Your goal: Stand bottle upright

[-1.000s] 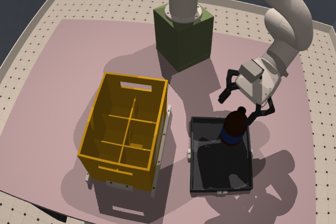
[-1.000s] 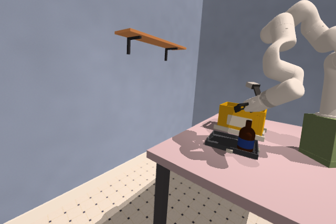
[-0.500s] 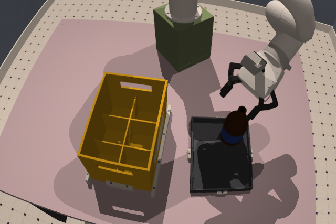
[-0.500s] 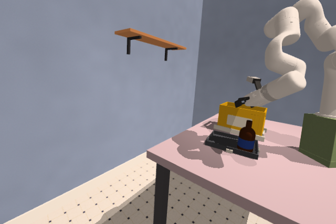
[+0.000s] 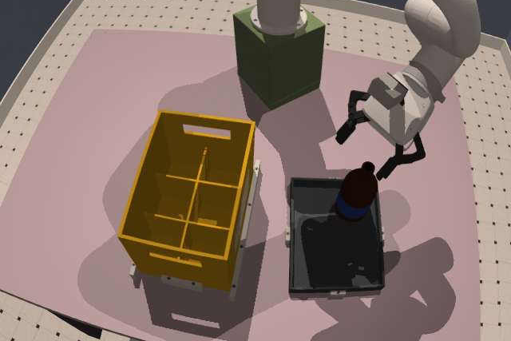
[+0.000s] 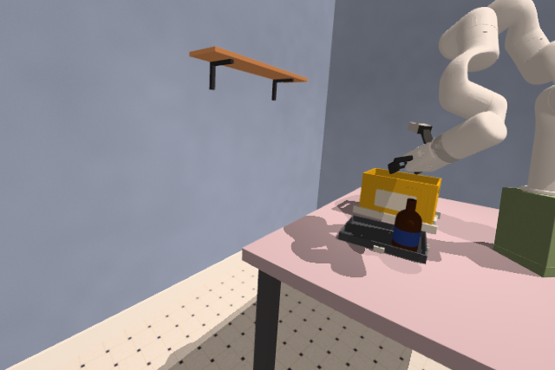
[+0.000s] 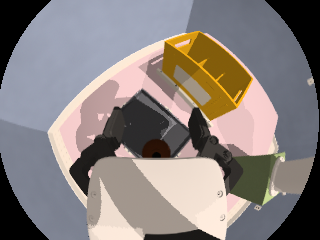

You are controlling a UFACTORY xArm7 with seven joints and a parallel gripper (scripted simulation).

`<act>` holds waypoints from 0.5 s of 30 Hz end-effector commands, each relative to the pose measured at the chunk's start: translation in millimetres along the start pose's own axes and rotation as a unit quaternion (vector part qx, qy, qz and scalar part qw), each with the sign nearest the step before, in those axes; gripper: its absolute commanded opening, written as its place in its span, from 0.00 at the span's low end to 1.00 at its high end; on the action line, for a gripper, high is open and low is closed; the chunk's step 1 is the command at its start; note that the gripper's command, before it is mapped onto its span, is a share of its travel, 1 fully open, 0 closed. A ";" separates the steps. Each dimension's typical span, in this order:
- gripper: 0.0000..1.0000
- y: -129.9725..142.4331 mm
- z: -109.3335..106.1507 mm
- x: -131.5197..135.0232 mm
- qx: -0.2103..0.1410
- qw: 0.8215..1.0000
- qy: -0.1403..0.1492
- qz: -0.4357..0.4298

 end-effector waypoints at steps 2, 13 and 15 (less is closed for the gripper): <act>1.00 -1.4 -1.0 -1.1 0.000 1.000 -0.001 0.001; 0.00 -1.4 -1.0 -1.1 0.000 1.000 -0.001 0.001; 0.00 -1.4 -1.0 -1.1 0.000 1.000 -0.001 0.001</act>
Point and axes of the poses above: the point where the finger pads meet when closed, its own z axis out along the fingers, its own x axis across the jaws, y = z × x, the point moved 3 cm from there along -z, back along the fingers, and after that the axes turned 3 degrees about z, right-handed, at the moved point
